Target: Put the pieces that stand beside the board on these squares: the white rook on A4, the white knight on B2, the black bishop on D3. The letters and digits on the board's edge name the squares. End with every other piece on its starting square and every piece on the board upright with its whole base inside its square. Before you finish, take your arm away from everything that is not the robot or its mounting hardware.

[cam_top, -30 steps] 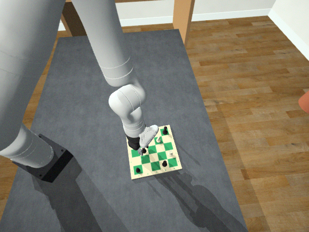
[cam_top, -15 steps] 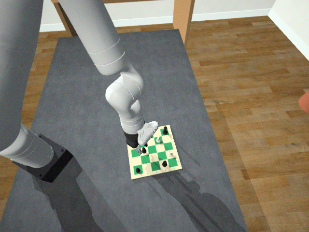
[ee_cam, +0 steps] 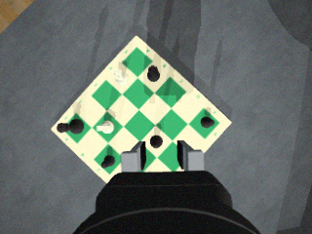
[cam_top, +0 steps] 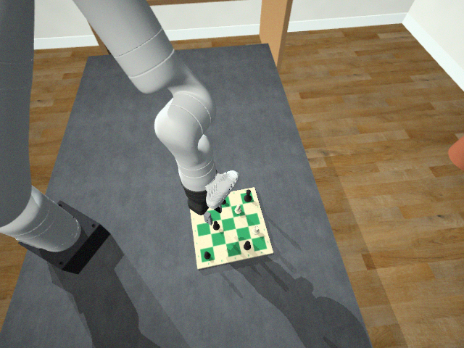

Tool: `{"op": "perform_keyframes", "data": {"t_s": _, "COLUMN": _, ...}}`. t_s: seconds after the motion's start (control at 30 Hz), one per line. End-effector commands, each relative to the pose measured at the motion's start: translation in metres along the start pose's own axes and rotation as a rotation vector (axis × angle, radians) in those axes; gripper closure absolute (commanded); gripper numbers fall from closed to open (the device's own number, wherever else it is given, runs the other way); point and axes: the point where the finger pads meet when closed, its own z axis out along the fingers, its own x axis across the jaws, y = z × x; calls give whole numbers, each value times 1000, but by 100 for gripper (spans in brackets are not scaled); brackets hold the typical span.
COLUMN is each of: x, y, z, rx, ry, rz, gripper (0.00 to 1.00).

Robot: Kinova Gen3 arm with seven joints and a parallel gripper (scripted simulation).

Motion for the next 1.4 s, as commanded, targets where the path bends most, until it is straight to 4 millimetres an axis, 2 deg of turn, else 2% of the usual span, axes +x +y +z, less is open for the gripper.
{"op": "perform_keyframes", "data": {"t_s": 0.0, "x": -7, "y": 3, "z": -5, "rx": 1, "ry": -12, "rz": -13, "gripper": 27}}
{"op": "perform_keyframes", "data": {"t_s": 0.23, "x": -7, "y": 3, "z": -6, "rx": 1, "ry": -11, "rz": -13, "gripper": 27}}
{"op": "perform_keyframes", "data": {"t_s": 0.27, "x": -7, "y": 3, "z": -6, "rx": 1, "ry": -11, "rz": -13, "gripper": 0}}
{"op": "perform_keyframes", "data": {"t_s": 1.0, "x": -7, "y": 3, "z": -7, "rx": 1, "ry": -12, "rz": -13, "gripper": 0}}
{"op": "perform_keyframes", "data": {"t_s": 1.23, "x": -7, "y": 3, "z": -15, "rx": 1, "ry": -12, "rz": -13, "gripper": 0}}
{"op": "perform_keyframes", "data": {"t_s": 1.37, "x": -7, "y": 3, "z": -28, "rx": 1, "ry": -12, "rz": -13, "gripper": 0}}
